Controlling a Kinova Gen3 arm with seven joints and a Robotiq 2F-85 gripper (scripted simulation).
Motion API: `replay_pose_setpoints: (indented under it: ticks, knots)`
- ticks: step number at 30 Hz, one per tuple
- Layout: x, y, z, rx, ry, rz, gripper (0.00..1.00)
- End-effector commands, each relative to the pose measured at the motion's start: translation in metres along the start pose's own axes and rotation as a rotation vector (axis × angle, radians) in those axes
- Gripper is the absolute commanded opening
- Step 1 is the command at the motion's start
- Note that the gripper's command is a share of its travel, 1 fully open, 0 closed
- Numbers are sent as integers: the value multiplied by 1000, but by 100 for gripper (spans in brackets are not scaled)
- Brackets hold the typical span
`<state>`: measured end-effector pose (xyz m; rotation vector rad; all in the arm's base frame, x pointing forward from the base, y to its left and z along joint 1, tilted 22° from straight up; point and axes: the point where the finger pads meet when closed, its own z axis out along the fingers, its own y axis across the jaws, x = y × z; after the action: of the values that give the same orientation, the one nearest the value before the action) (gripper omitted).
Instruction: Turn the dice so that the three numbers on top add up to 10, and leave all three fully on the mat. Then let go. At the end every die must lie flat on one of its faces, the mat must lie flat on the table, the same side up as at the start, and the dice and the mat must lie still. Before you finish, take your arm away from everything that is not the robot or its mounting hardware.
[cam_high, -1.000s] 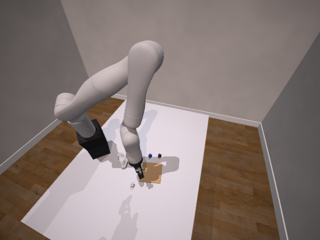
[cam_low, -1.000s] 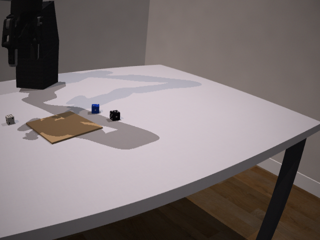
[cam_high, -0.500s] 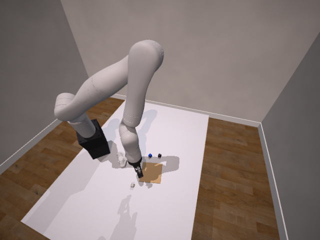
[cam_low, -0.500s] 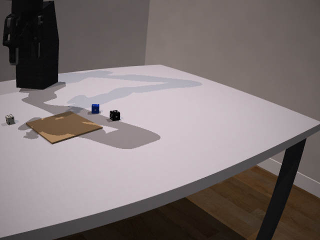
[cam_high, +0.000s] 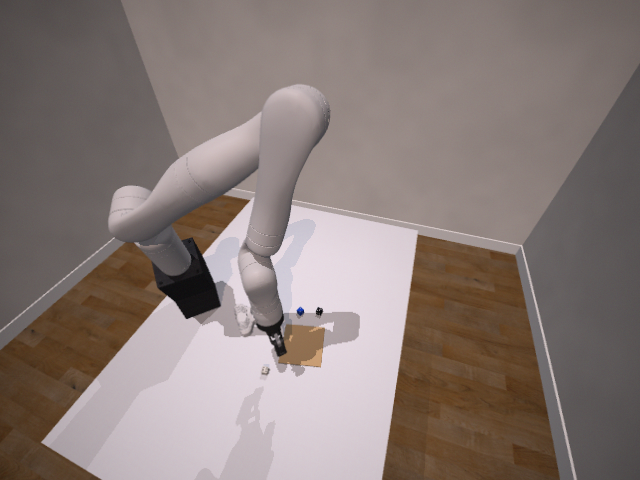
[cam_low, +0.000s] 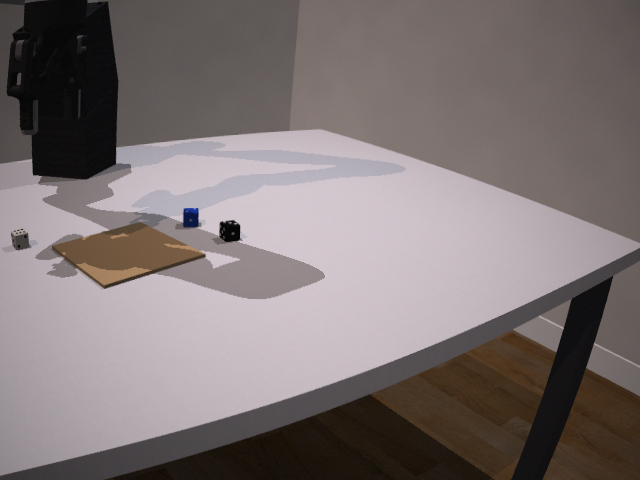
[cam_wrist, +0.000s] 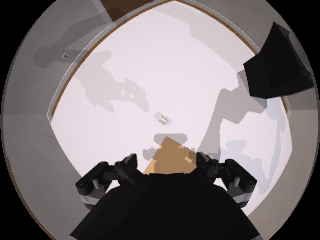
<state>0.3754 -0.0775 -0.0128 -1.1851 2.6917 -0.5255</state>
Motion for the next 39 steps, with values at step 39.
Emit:
replay_pose_setpoints:
  ticks: [39]
  knots:
    - [4,0,105,3,3,3,100]
